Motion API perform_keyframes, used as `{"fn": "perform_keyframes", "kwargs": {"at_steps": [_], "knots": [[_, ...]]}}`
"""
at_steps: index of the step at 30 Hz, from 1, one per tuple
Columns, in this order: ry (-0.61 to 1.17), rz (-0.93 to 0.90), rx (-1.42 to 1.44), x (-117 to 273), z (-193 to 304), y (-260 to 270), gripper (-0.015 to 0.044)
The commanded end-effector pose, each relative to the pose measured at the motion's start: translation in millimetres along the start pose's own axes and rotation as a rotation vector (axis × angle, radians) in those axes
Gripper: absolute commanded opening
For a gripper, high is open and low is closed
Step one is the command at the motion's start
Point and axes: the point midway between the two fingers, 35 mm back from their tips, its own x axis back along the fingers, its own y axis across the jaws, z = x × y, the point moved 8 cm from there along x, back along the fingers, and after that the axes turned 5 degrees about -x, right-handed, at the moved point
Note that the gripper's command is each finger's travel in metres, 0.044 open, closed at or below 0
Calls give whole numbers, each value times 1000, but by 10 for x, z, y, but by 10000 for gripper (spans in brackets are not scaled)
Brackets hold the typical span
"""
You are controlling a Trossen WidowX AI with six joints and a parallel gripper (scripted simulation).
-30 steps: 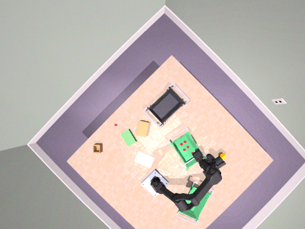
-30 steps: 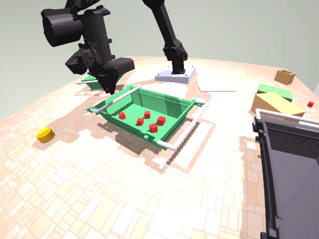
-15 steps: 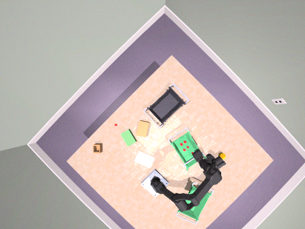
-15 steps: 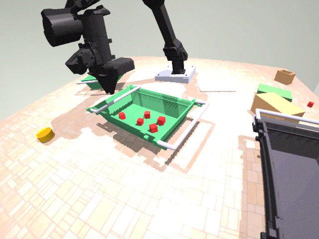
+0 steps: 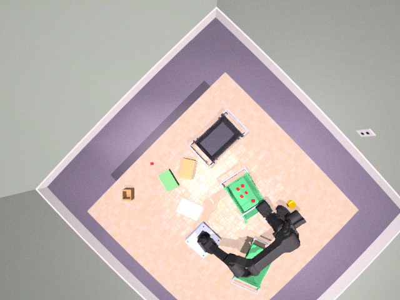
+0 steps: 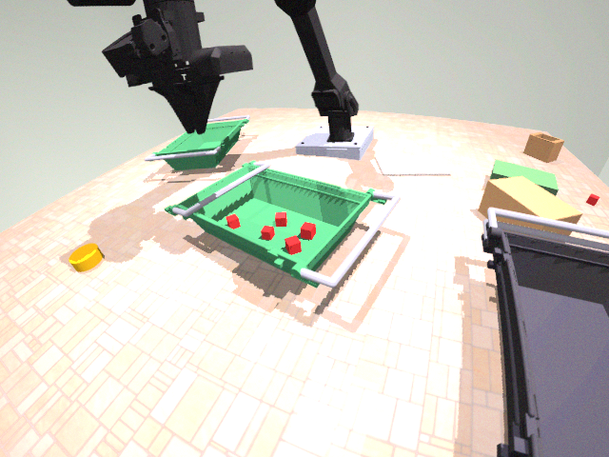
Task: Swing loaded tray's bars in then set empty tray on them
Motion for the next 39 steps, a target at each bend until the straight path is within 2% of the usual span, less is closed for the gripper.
{"fn": "perform_keyframes", "kwargs": {"at_steps": [1, 12, 32, 39], "knots": [[38, -8, 329, -201, -52, 279, 86], [20, -35, 1634, -391, -33, 1307, 86], [-17, -48, 2992, -581, 291, 2382, 86], [-19, -48, 3039, -587, 307, 2417, 86]]}}
